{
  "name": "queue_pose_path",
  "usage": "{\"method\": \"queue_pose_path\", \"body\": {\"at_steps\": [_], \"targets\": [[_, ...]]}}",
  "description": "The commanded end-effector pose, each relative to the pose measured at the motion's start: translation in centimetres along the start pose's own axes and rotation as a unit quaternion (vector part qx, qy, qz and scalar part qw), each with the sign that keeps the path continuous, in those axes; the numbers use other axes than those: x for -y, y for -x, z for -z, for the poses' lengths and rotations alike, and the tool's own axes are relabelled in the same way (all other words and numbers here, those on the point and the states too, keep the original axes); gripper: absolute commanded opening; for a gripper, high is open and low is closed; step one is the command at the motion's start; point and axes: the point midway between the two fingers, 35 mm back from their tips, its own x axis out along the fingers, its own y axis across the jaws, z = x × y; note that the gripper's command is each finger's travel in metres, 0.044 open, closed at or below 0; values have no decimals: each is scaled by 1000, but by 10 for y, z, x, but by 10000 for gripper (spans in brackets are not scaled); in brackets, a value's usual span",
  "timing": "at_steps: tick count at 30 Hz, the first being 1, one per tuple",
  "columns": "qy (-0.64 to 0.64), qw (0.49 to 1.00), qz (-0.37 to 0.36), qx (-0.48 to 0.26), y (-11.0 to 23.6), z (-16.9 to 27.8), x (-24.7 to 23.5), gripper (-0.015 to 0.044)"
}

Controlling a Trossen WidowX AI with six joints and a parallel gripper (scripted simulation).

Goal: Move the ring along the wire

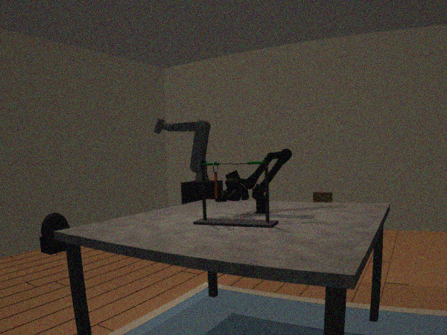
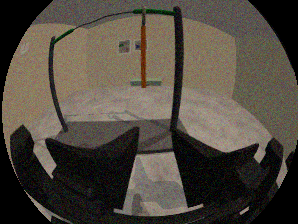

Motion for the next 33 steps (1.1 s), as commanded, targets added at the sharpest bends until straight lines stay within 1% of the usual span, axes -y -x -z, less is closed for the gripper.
{"method": "queue_pose_path", "body": {"at_steps": [1, 6, 13, 21, 33], "targets": [[25, 999, -21, 3, -2, 4, -10, 160], [26, 999, -22, 3, -4, 3, -10, 160], [40, 999, -26, 9, -26, -19, -9, 160], [46, 998, -33, 39, -52, -48, -16, 160], [46, 998, -33, 39, -61, -51, -15, 160]]}}
